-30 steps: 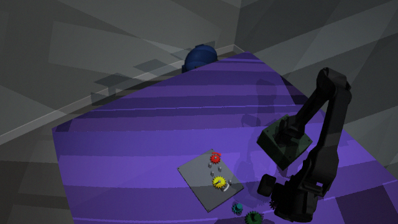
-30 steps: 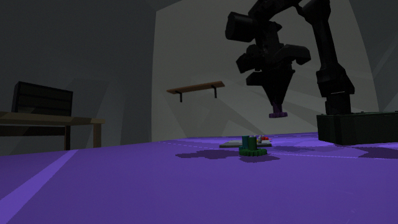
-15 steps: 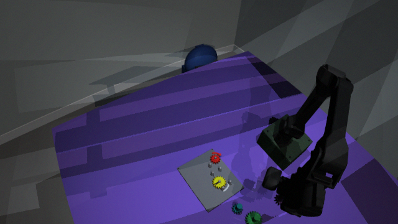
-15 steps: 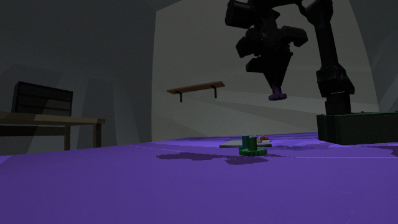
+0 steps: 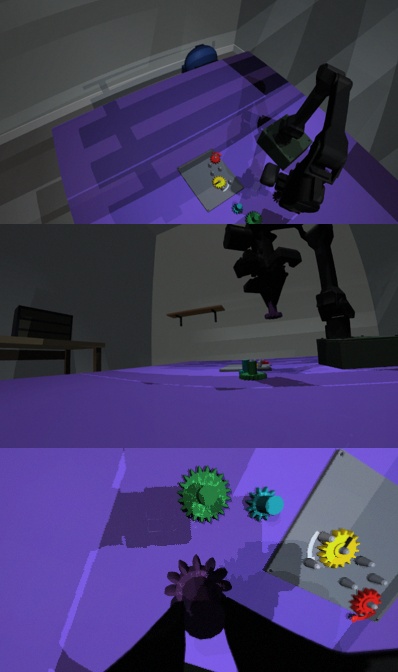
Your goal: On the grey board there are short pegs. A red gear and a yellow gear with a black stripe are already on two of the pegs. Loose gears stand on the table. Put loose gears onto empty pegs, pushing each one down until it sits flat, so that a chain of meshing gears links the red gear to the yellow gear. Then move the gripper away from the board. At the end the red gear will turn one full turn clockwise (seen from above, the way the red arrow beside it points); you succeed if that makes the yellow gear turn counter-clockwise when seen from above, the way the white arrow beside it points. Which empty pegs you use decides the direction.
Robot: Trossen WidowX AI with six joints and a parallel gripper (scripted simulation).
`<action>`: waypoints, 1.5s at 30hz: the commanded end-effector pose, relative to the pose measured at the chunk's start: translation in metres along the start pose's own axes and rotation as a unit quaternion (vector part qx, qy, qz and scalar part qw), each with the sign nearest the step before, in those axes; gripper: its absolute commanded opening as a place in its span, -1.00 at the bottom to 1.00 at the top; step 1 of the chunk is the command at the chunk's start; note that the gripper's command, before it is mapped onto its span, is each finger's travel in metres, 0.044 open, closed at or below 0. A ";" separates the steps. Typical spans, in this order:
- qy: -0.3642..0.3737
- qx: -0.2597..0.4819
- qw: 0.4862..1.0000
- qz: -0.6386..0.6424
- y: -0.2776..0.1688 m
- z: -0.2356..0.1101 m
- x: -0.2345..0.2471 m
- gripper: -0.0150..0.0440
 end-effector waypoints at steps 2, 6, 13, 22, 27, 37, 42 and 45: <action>0.002 0.000 1.000 -0.001 0.004 0.004 -0.009 -0.49; 0.001 0.000 1.000 -0.001 0.008 0.006 -0.017 -0.49; -0.003 0.000 1.000 0.001 0.012 0.011 -0.031 -0.49; -0.005 0.001 1.000 0.004 0.016 0.016 -0.050 -0.49; -0.006 0.001 1.000 0.004 0.018 0.019 -0.061 -0.49; -0.007 0.001 1.000 0.003 0.022 0.026 -0.083 -0.49; -0.011 0.003 1.000 0.006 0.021 0.028 -0.095 -0.49; -0.014 0.004 1.000 0.008 0.021 0.030 -0.102 -0.49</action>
Point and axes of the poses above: the point midway between the two fingers, 35 mm back from their tips, its own z axis out along the fingers, its own x axis across the jaws, y = z × x, the point moved 10 cm from there along -z, back along the fingers, and after that the axes turned 9 degrees about z, right-handed, at the moved point
